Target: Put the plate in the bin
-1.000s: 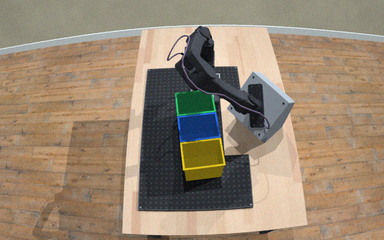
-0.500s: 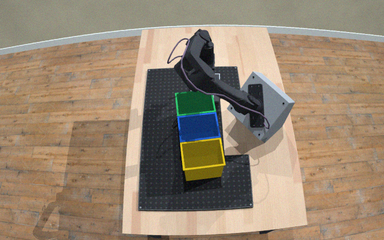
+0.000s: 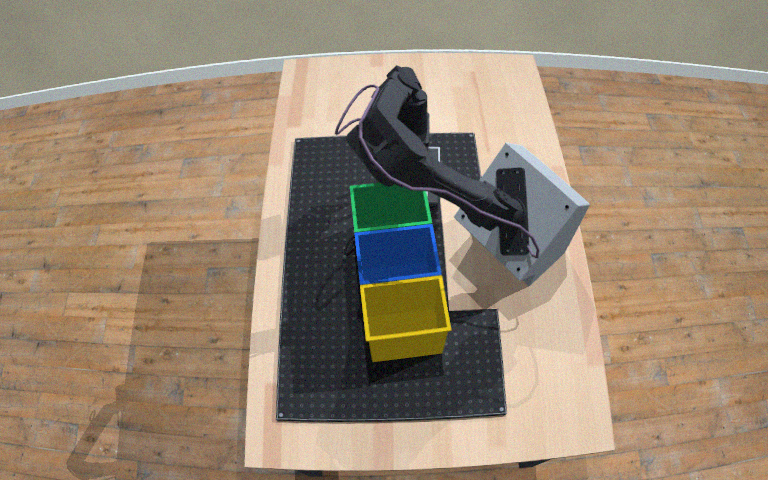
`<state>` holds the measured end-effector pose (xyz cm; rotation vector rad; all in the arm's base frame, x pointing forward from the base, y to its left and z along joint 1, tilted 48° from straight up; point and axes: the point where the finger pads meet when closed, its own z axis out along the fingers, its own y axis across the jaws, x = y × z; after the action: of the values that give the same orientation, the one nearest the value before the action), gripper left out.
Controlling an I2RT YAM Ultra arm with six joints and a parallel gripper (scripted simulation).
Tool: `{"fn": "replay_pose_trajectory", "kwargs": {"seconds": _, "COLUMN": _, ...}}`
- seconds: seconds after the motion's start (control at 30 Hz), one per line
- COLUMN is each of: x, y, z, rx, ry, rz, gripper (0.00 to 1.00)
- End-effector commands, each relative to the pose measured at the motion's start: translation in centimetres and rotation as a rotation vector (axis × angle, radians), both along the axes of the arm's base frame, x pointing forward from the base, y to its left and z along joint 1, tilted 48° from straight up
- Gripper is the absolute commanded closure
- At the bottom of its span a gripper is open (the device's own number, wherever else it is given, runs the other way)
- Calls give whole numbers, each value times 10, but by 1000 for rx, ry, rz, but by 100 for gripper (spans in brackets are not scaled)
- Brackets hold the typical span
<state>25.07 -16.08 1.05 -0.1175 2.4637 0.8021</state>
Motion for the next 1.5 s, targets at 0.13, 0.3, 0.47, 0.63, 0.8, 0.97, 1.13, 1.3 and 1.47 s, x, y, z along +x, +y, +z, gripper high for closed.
{"fn": "replay_pose_trajectory", "kwargs": {"seconds": 0.13, "x": 7, "y": -1, "z": -10, "rx": -2, "ry": -20, "rz": -38, "gripper": 0}}
{"fn": "replay_pose_trajectory", "kwargs": {"seconds": 0.3, "x": 12, "y": 7, "z": -15, "rx": -2, "ry": -20, "rz": -25, "gripper": 0}}
{"fn": "replay_pose_trajectory", "kwargs": {"seconds": 0.47, "x": 13, "y": 7, "z": -20, "rx": -1, "ry": -19, "rz": -39, "gripper": 0}}
{"fn": "replay_pose_trajectory", "kwargs": {"seconds": 0.63, "x": 18, "y": 15, "z": -26, "rx": 4, "ry": -15, "rz": -25, "gripper": 0}}
{"fn": "replay_pose_trajectory", "kwargs": {"seconds": 0.8, "x": 22, "y": 17, "z": -29, "rx": -5, "ry": -22, "rz": -31, "gripper": 0}}
{"fn": "replay_pose_trajectory", "kwargs": {"seconds": 0.97, "x": 24, "y": 21, "z": -37, "rx": 4, "ry": -15, "rz": -37, "gripper": 0}}
{"fn": "replay_pose_trajectory", "kwargs": {"seconds": 1.13, "x": 31, "y": 23, "z": -31, "rx": -23, "ry": -36, "rz": -25, "gripper": 0}}
{"fn": "replay_pose_trajectory", "kwargs": {"seconds": 1.3, "x": 30, "y": 28, "z": -46, "rx": 4, "ry": -14, "rz": -39, "gripper": 0}}
{"fn": "replay_pose_trajectory", "kwargs": {"seconds": 1.47, "x": 37, "y": 36, "z": -50, "rx": 1, "ry": -17, "rz": -24, "gripper": 0}}
